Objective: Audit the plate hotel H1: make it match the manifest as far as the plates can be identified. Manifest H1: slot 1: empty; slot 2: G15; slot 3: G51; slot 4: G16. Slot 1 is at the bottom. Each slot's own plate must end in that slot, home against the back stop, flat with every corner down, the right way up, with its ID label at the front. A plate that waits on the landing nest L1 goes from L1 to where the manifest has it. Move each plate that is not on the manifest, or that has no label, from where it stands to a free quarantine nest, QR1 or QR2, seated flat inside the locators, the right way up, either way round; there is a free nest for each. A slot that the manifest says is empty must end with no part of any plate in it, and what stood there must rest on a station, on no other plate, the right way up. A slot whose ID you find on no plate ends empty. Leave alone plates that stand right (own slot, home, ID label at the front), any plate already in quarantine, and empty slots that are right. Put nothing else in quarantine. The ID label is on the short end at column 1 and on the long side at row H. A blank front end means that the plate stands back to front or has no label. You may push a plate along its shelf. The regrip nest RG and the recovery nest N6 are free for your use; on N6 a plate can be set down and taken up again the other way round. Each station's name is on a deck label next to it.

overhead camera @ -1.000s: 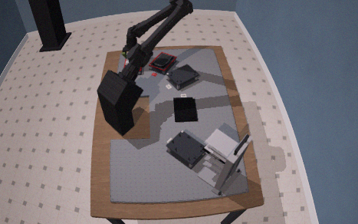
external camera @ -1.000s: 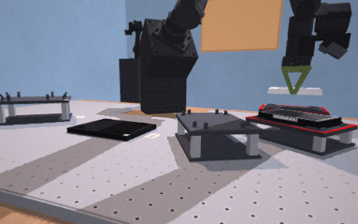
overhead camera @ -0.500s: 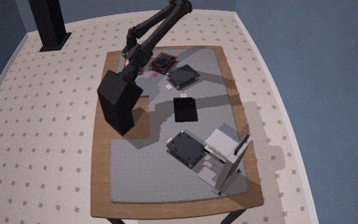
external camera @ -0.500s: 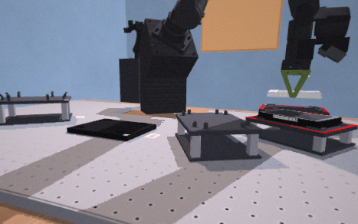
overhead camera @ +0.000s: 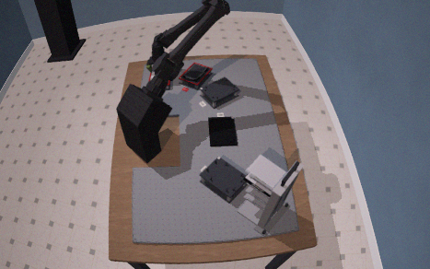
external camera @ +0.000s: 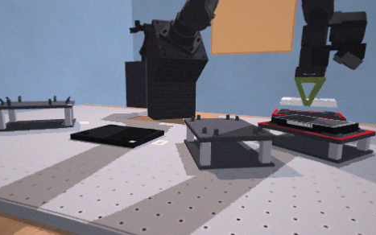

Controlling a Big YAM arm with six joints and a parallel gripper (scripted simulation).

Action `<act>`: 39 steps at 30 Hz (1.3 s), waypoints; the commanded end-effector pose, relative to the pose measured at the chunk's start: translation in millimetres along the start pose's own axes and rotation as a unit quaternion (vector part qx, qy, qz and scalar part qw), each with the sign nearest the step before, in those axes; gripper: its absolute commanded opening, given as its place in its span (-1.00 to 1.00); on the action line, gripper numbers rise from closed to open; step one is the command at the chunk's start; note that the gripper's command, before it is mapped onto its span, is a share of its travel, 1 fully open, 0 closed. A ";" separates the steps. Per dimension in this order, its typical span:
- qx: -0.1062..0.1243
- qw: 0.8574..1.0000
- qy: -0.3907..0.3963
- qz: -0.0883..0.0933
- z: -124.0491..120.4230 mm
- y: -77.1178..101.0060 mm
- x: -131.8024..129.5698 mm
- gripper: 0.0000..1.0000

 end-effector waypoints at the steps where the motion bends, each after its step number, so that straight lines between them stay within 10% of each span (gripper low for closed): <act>1: -0.007 1.000 -0.003 -0.003 4.3 -0.7 -5.7 0.72; 39: -0.006 1.000 0.006 0.002 5.7 -23.2 1.9 0.72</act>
Point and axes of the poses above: the point where the finger pads meet when closed, its own y axis back along the fingers, its own x axis across the jaws, z = x × y, the point moved 2 cm from there along y, back along the fingers
